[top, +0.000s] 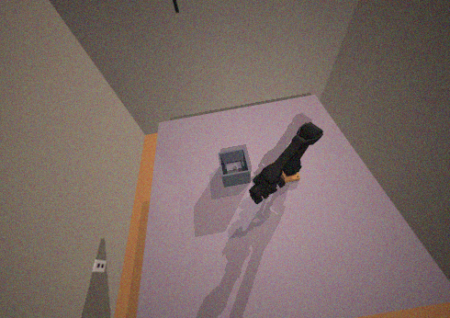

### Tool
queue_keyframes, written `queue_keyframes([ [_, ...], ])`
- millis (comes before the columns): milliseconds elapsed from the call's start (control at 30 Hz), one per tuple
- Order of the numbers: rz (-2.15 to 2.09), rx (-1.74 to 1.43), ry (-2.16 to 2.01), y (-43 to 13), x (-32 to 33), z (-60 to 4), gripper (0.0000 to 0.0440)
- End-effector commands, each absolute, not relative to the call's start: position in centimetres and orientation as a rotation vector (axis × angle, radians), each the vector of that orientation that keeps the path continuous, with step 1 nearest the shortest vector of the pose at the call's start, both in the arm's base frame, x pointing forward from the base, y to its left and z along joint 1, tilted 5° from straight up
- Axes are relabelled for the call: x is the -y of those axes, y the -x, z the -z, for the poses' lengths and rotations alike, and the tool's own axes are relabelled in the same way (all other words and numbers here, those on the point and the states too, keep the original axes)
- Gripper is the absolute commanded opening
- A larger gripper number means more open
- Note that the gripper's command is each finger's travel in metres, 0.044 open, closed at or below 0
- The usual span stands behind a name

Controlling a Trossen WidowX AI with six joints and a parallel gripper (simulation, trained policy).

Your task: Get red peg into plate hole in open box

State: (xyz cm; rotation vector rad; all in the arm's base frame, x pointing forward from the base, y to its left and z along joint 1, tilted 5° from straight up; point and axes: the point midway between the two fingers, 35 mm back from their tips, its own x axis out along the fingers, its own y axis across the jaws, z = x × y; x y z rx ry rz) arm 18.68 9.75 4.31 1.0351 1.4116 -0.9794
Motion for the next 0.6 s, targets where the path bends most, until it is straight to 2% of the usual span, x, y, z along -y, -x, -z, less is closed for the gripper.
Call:
queue_keyframes([
  [0,0.947,-1.407,-1.045,-19.4,-9.9,-4.7,0.0000],
  [567,0.768,-1.303,-1.181,-22.5,-9.3,-11.8,0.0000],
])
